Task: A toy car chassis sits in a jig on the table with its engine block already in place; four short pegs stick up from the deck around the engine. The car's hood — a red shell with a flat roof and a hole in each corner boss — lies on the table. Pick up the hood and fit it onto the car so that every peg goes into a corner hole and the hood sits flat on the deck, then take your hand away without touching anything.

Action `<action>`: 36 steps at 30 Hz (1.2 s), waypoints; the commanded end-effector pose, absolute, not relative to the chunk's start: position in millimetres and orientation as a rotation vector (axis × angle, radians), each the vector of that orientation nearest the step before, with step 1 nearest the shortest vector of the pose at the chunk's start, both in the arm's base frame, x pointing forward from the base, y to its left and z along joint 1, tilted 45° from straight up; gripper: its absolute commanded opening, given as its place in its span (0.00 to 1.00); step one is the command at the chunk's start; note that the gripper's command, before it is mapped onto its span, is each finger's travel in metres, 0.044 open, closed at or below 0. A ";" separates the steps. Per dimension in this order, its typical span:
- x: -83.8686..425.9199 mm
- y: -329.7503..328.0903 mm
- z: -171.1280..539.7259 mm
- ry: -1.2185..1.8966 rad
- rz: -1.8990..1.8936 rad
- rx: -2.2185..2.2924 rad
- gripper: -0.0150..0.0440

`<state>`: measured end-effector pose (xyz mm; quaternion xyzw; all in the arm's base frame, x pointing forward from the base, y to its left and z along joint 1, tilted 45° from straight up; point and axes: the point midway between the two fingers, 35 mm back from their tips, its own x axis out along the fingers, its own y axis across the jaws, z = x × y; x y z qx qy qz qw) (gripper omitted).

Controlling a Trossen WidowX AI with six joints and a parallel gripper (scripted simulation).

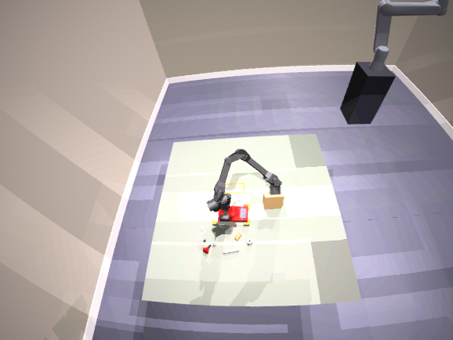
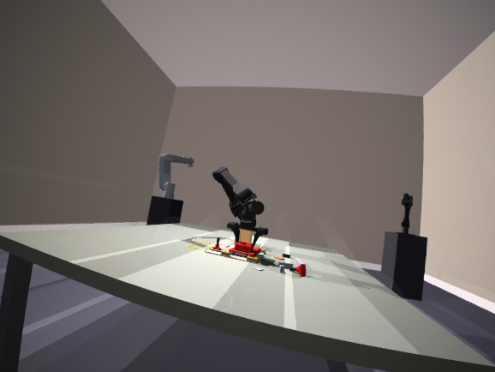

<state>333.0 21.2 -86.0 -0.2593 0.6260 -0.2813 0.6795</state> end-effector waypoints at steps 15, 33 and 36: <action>333.0 21.3 -86.0 1.406 -0.631 -0.583 0.74; 329.2 72.1 -35.4 1.411 -0.623 -0.574 1.00; 329.2 72.1 -35.4 1.411 -0.623 -0.574 1.00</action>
